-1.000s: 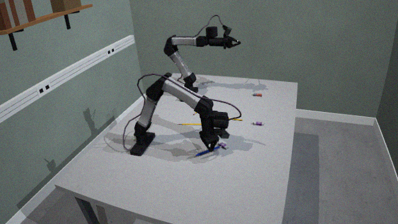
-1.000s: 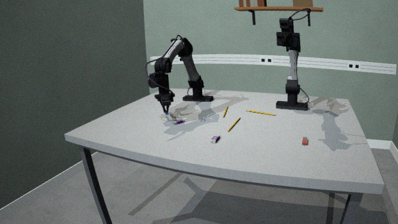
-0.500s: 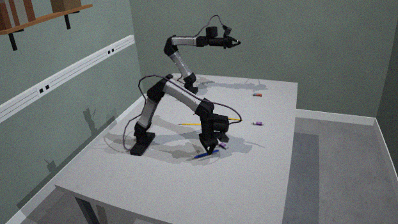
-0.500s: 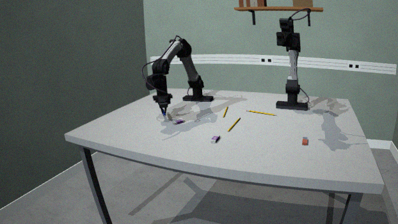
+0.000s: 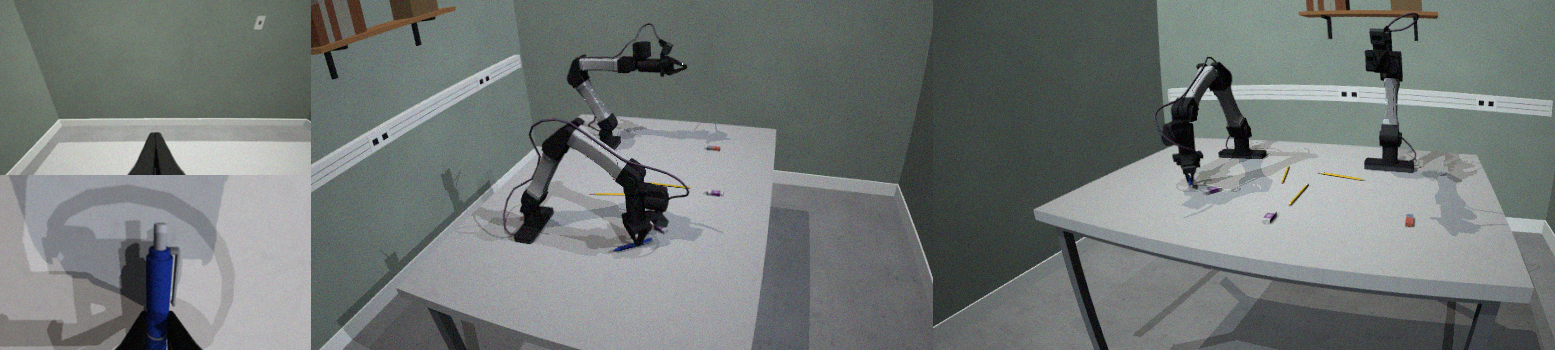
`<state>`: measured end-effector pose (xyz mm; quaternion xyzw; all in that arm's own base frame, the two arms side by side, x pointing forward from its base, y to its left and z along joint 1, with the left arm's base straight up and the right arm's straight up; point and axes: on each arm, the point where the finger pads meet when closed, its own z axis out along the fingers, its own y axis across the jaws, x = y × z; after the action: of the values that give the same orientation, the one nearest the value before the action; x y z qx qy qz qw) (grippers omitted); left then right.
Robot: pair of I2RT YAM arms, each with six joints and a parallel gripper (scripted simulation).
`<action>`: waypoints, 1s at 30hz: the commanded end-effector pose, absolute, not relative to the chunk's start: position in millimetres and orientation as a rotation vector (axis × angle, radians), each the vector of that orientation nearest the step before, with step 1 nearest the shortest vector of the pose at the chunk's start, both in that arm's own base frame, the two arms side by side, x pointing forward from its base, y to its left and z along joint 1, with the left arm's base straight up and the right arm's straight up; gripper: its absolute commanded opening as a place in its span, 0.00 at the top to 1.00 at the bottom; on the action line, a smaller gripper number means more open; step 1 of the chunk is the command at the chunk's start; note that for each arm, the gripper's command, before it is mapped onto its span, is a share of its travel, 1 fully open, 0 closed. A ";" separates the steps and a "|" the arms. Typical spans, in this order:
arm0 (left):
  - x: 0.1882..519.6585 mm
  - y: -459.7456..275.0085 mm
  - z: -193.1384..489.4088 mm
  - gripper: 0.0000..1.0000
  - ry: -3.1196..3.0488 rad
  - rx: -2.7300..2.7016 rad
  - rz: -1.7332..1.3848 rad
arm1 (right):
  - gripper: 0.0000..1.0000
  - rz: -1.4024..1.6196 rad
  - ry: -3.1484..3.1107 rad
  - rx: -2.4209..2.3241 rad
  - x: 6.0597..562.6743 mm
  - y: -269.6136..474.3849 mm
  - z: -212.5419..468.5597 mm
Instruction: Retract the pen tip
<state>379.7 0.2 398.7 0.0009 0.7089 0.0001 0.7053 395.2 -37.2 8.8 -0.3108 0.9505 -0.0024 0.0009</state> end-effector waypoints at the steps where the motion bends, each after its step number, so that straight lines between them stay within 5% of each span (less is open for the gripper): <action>1: 379.9 -3.9 387.6 0.99 1.599 0.014 -0.016 | 0.86 -0.010 3.011 -0.959 394.5 -41.1 -9.4; 21: 379.9 -3.9 387.6 0.99 1.599 0.014 -0.016 | 0.86 -0.006 3.021 -0.961 390.7 -41.4 -18.1; 22: 379.9 -3.9 387.6 0.99 1.599 0.014 -0.016 | 0.73 -0.033 2.971 -0.955 404.2 -40.6 1.7; 30: 379.9 -3.9 387.6 0.99 1.599 0.014 -0.016 | 0.73 -0.020 2.990 -0.962 397.6 -40.0 -1.7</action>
<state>379.7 0.2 398.7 0.0009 0.7089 0.0001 0.7053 396.4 -37.6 -0.3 -0.3098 0.9508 -0.0044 0.0030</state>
